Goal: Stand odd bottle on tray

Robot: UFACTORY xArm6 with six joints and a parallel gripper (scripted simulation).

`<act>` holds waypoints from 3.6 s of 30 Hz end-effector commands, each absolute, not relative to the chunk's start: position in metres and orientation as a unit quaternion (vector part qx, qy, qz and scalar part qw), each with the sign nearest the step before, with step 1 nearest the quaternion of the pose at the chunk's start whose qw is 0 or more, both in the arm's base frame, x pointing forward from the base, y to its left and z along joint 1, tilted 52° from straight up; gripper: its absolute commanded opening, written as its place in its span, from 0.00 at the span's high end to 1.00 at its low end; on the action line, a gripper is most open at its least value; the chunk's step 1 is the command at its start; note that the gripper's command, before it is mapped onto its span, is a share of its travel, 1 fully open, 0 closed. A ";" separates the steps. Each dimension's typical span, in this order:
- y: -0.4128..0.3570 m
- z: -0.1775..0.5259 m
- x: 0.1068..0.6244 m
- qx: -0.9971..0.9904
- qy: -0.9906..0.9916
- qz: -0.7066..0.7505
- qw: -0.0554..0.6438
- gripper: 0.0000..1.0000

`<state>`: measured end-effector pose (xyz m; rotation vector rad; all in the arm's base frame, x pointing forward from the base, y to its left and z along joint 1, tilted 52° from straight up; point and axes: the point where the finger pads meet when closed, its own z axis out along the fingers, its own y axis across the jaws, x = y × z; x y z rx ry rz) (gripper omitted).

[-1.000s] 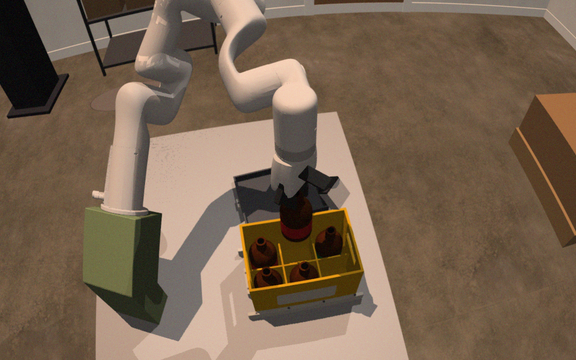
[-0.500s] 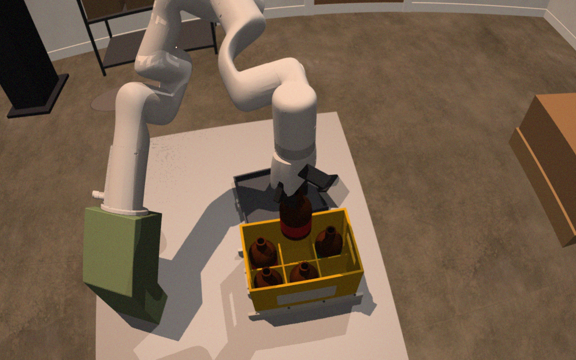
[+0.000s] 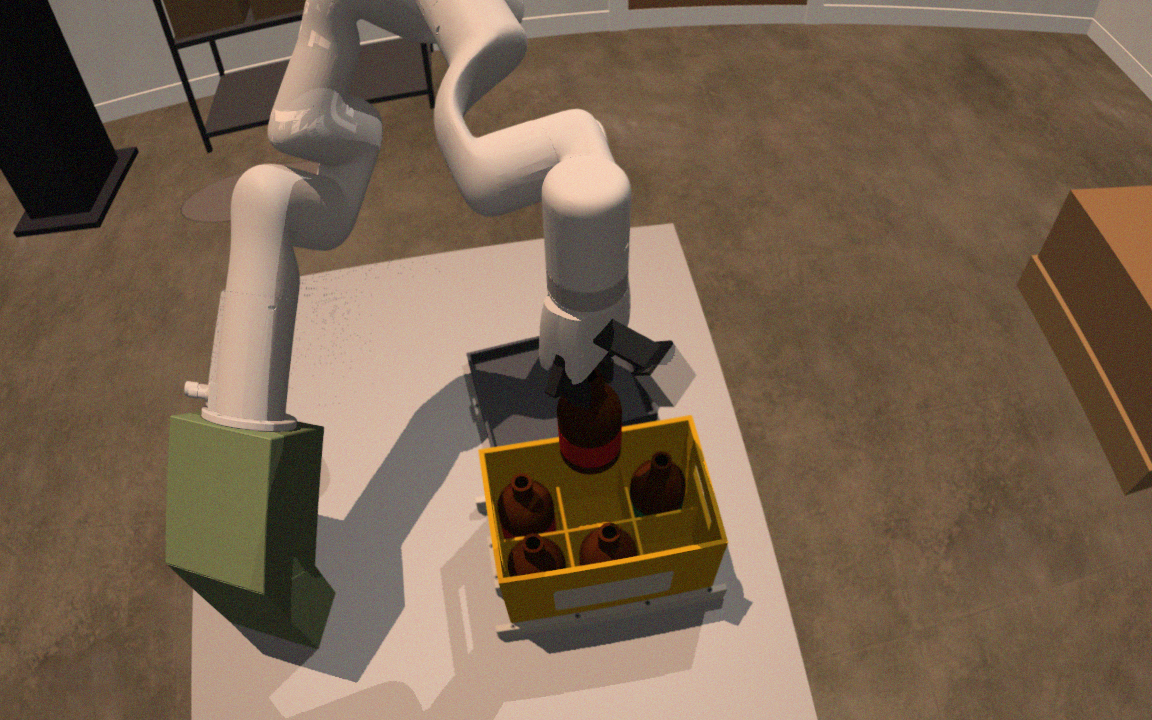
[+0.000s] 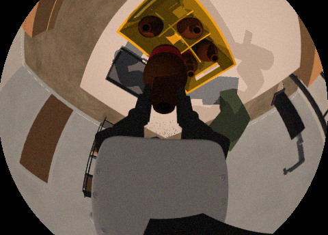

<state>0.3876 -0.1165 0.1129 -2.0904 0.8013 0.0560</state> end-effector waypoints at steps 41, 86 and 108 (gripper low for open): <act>-0.071 0.165 0.375 -0.840 0.322 0.021 0.435 1.00; -0.010 0.231 0.358 -0.840 0.322 0.021 0.435 1.00; 0.013 0.257 0.351 -0.840 0.322 0.021 0.435 1.00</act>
